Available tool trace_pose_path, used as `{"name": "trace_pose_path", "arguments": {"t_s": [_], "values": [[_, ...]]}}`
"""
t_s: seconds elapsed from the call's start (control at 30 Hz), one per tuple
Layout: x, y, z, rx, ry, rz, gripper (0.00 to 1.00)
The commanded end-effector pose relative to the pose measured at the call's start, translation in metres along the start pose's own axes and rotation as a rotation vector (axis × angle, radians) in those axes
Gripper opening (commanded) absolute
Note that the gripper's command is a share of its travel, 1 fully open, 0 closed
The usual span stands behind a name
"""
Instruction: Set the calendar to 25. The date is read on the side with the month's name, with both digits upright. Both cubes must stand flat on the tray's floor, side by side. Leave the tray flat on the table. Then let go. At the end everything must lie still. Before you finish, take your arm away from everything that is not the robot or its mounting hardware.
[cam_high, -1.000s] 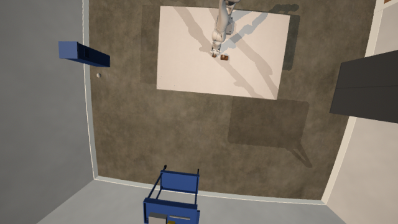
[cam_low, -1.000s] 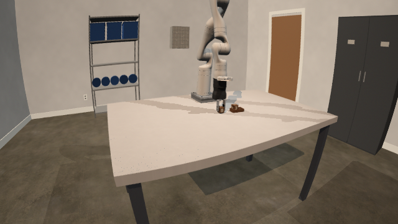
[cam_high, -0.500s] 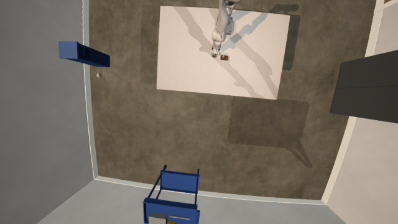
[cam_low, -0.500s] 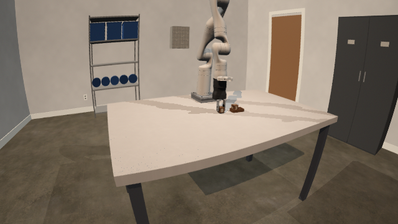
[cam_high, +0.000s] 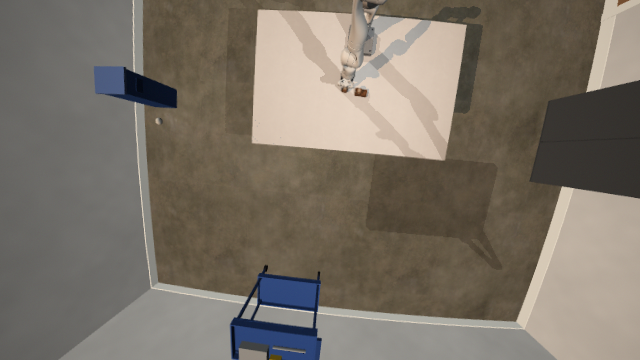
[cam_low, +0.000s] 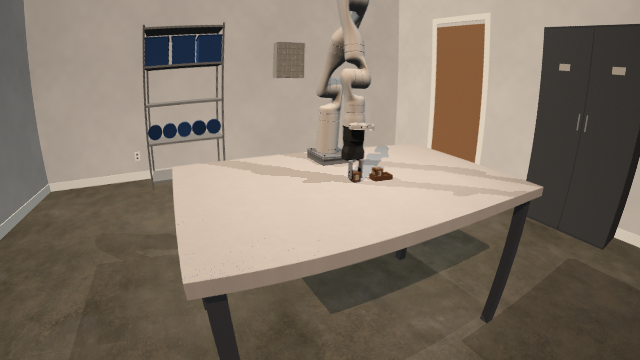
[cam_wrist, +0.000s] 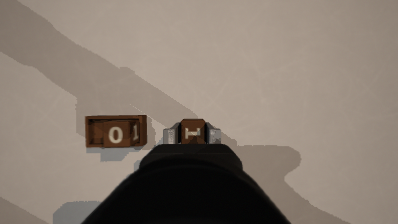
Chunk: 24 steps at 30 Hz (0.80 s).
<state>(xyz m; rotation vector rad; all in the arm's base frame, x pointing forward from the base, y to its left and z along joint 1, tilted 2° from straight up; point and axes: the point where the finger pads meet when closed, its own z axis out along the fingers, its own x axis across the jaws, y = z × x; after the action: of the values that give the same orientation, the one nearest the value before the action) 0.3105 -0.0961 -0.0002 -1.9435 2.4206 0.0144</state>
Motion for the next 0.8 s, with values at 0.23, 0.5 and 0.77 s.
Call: {"name": "trace_pose_path", "arguments": {"t_s": [0.23, 0.5, 0.77], "values": [[0.0, -0.0004, -0.0004, 0.001, 0.0, 0.0, 0.6], [0.0, -0.0004, 0.0007, 0.001, 0.0, 0.0, 0.6], [0.0, -0.0004, 0.0028, 0.001, 0.0, 0.0, 0.6]]}}
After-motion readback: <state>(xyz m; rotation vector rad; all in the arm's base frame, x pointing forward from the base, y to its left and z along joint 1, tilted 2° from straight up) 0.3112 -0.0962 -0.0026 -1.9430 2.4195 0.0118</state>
